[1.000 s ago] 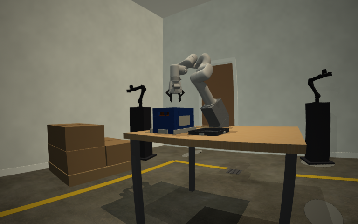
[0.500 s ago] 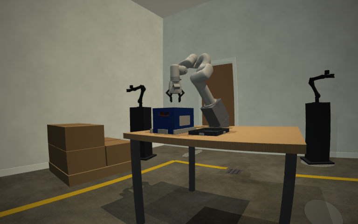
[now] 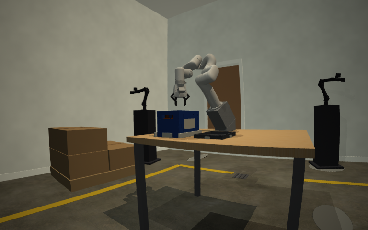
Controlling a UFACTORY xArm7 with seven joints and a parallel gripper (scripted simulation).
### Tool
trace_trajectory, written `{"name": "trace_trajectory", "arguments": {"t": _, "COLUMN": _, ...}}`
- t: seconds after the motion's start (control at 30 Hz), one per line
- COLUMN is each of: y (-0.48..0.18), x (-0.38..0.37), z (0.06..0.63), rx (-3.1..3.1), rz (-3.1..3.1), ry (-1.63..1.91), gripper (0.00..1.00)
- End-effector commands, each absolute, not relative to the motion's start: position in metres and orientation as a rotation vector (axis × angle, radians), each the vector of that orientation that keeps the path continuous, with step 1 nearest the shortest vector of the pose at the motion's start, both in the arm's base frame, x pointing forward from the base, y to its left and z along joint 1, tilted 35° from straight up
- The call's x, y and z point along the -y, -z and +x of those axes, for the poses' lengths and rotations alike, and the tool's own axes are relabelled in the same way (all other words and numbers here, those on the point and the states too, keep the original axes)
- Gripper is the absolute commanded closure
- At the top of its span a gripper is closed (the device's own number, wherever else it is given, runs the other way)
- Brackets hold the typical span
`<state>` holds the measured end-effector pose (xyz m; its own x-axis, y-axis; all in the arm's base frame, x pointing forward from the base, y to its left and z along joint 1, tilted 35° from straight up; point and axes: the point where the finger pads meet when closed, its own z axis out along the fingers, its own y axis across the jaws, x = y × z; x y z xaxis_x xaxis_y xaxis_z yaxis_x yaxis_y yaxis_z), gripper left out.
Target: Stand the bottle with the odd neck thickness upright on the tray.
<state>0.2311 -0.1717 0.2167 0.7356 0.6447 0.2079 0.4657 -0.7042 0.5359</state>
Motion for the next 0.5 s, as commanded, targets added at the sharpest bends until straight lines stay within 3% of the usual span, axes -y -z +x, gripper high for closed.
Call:
{"name": "trace_trajectory", "arguments": {"t": 0.0, "y": -0.214, "x": 0.174, "z": 0.234, "rx": -0.844, "rz": 2.480, "ry": -0.534, "gripper": 0.35}}
{"name": "trace_trajectory", "arguments": {"t": 0.47, "y": -0.201, "x": 0.179, "z": 0.241, "rx": -0.844, "rz": 2.480, "ry": -0.534, "gripper": 0.35}}
